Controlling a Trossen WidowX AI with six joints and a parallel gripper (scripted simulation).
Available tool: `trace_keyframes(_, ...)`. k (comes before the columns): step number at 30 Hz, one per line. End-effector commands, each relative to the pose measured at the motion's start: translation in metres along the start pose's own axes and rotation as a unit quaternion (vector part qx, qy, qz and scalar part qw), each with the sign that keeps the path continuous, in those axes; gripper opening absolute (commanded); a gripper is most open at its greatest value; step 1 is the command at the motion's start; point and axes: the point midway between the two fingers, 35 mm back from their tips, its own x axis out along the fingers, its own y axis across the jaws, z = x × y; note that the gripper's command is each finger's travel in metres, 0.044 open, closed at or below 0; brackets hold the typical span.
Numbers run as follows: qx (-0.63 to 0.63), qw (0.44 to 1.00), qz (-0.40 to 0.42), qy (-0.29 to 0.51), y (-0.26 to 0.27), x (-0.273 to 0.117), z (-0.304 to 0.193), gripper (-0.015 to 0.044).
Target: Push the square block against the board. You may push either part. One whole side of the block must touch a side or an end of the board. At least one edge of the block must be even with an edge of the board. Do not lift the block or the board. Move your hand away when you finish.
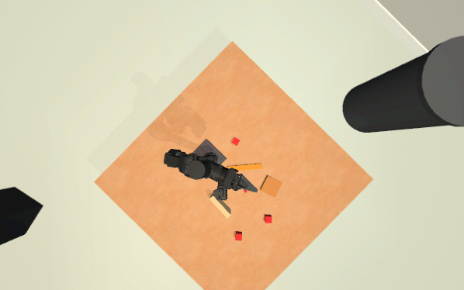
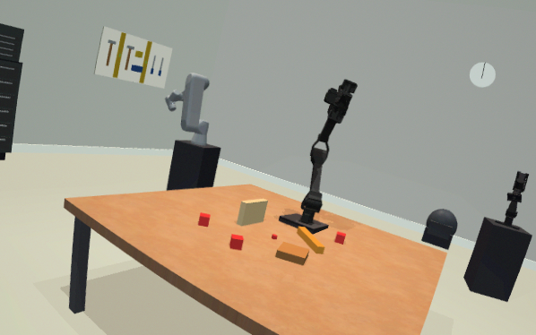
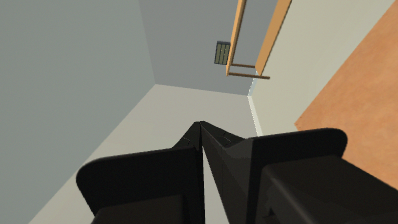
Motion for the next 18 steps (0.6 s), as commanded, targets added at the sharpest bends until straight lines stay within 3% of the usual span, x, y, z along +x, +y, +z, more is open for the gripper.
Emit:
trace_keyframes(1, -0.027, 0.998, -0.054, -0.018, -0.032, 0.021, 0.004, 0.0)
trace_keyframes(18, -0.1, 0.94, -0.312, -0.095, -0.181, 0.072, 0.072, 0.0)
